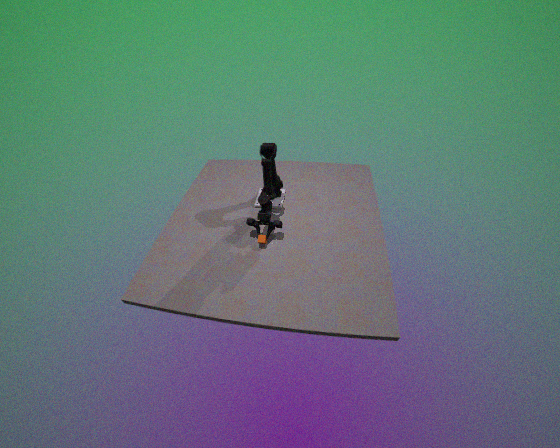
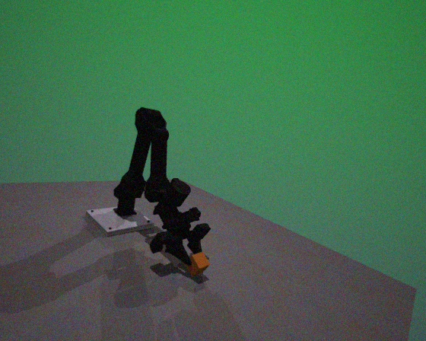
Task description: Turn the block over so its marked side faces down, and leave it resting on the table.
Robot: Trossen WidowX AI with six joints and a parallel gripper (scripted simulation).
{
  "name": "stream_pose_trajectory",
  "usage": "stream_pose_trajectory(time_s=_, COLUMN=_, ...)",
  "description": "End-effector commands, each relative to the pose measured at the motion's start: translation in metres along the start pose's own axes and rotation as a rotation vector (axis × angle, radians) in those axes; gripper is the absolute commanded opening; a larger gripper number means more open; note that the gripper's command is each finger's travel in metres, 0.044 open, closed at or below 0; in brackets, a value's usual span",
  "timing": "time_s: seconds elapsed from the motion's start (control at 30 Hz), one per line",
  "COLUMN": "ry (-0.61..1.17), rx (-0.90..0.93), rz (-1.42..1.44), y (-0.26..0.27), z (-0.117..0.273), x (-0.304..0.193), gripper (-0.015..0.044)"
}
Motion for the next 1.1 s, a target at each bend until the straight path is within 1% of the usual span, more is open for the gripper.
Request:
stream_pose_trajectory(time_s=0.0, ry=-0.005, rx=0.005, rz=0.004, y=0.0004, z=0.0001, x=0.0007, gripper=0.0000)
stream_pose_trajectory(time_s=0.1, ry=-0.005, rx=0.005, rz=0.004, y=0.0004, z=0.0001, x=0.0007, gripper=0.0000)
stream_pose_trajectory(time_s=0.67, ry=-0.005, rx=0.005, rz=0.004, y=0.0004, z=0.0001, x=0.0007, gripper=0.0440)
stream_pose_trajectory(time_s=1.07, ry=-0.005, rx=0.005, rz=0.004, y=0.0004, z=0.0001, x=0.0007, gripper=0.0440)
Point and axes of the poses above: the point midway between the two fingers, 35 mm back from their tips, its own z axis back along the fingers, its own y axis across the jaws, x = y × z, the point moved 7 cm from there along z, back along the fingers, and after that the axes turned 10 degrees about -z, right-handed, at the moved point
